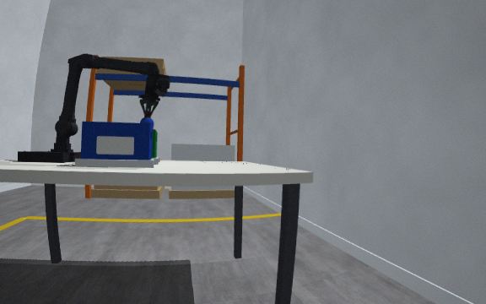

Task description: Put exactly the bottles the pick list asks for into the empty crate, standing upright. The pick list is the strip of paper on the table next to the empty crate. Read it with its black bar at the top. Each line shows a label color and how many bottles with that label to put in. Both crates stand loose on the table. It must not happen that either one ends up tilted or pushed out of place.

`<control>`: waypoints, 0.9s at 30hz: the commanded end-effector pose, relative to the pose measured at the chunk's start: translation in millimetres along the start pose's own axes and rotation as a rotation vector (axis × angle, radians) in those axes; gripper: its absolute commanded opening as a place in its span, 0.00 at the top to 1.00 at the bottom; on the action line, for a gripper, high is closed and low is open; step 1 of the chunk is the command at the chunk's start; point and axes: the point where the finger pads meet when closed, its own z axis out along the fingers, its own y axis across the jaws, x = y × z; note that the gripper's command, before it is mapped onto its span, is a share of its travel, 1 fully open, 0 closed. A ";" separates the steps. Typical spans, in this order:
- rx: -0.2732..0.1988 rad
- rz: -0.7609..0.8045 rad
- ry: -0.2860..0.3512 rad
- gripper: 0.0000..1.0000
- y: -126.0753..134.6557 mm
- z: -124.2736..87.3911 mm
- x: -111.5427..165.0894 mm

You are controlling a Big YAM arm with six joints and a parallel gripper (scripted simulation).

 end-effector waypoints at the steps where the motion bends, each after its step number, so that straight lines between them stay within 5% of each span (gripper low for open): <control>1: -0.081 -0.005 -0.109 1.00 9.8 -49.9 -15.1; 5: -0.077 -0.006 -0.103 1.00 9.8 -43.1 -14.1; 7: -0.045 -0.006 -0.060 1.00 1.9 -20.2 -3.5; 11: -0.070 -0.006 -0.094 1.00 8.9 -32.4 -11.5; 27: -0.065 -0.006 -0.086 1.00 8.8 -16.1 -10.0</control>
